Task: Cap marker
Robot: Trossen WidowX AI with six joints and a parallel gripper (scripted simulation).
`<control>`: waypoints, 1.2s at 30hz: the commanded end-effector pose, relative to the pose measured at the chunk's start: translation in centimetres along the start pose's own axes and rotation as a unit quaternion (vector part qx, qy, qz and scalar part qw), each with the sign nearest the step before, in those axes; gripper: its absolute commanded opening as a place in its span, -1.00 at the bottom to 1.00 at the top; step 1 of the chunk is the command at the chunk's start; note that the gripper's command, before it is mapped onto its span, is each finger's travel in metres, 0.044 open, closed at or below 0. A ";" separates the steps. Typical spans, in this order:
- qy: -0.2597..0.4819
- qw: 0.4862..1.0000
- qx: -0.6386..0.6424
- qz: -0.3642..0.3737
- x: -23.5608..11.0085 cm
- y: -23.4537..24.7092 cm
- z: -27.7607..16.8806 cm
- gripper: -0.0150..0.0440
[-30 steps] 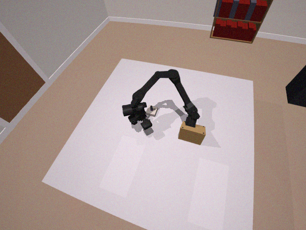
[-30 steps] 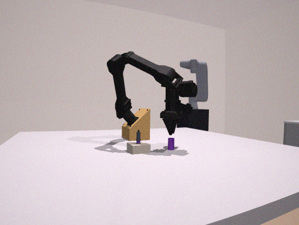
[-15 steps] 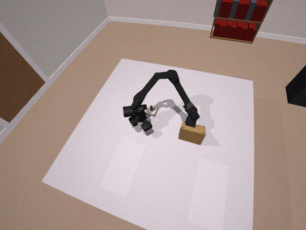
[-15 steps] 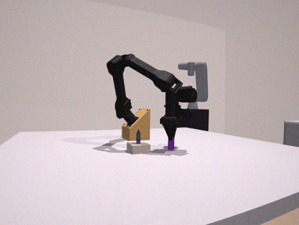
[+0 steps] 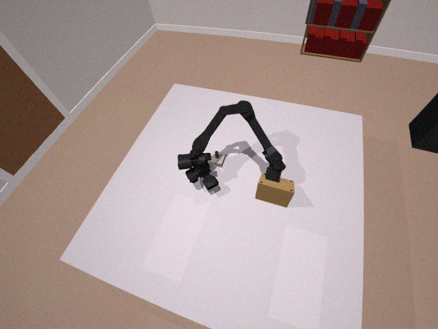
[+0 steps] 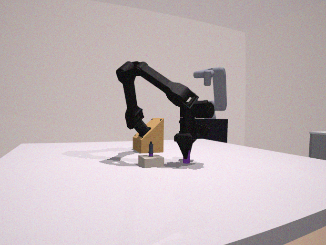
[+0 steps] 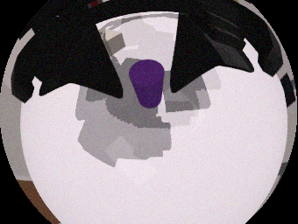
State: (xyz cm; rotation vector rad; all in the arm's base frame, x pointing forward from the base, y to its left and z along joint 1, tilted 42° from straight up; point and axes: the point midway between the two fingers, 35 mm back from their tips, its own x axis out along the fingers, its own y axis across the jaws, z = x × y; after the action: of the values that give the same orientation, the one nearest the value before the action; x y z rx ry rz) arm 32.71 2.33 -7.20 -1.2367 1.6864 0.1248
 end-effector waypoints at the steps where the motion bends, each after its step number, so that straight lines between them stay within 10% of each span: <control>1: 0.005 1.000 -0.006 -0.001 0.8 0.2 -0.2 0.32; 19: 0.005 1.000 -0.006 -0.001 0.3 0.2 -0.2 -0.49; 36: 0.005 1.000 -0.007 0.000 -5.2 0.3 -0.1 -0.49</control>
State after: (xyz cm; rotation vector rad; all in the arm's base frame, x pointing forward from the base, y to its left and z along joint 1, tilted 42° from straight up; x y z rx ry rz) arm 32.24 4.98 -4.48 -1.2621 1.7057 0.1342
